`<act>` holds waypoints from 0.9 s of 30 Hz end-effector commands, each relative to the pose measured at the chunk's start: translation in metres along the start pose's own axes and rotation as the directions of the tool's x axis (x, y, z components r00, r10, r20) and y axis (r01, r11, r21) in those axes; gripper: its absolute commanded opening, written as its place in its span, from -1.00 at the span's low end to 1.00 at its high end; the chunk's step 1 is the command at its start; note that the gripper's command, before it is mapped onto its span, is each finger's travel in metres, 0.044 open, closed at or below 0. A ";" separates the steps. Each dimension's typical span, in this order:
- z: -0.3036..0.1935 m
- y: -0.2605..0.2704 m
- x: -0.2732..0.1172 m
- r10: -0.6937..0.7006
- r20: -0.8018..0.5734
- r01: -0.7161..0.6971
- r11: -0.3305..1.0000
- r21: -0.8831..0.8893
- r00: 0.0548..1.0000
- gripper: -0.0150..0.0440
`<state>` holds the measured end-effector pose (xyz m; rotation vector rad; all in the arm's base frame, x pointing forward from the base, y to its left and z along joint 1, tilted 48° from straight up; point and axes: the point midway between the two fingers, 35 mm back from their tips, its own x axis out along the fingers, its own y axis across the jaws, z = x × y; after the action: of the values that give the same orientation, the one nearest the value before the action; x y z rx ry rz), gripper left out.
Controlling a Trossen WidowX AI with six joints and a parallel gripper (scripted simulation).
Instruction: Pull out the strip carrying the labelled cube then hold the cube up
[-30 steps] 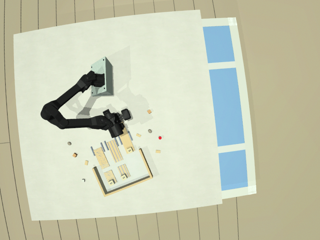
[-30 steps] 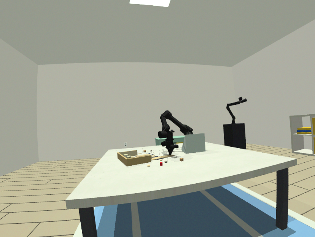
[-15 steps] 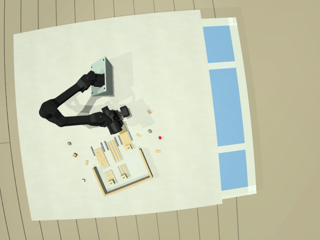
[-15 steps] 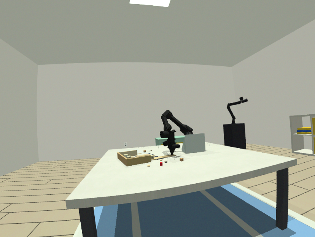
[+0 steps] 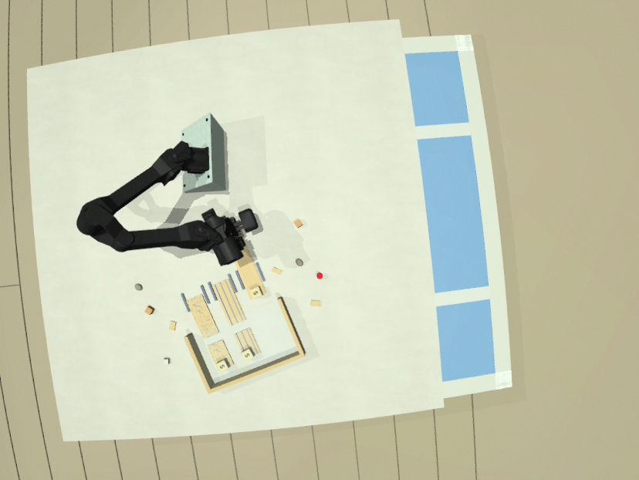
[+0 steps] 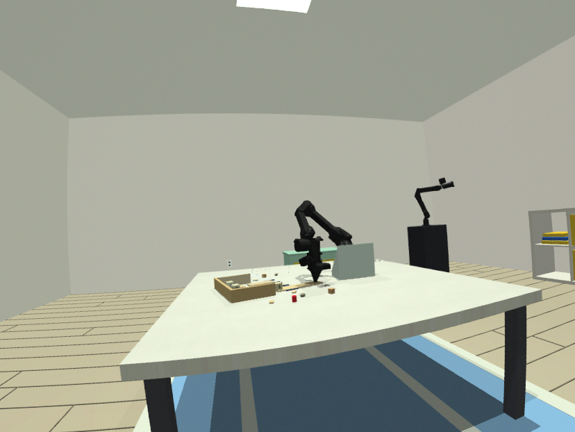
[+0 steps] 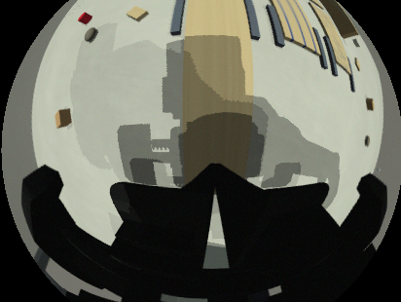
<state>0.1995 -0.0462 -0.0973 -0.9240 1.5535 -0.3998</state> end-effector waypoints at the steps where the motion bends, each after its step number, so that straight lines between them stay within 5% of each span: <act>1: -0.012 0.001 0.003 0.006 -0.028 -0.006 1.000 -0.014 1.000 -0.49; 27: 0.000 0.001 -0.006 0.003 -0.004 -0.003 1.000 -0.004 1.000 -0.49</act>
<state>0.1984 -0.0458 -0.0964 -0.9259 1.5532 -0.3997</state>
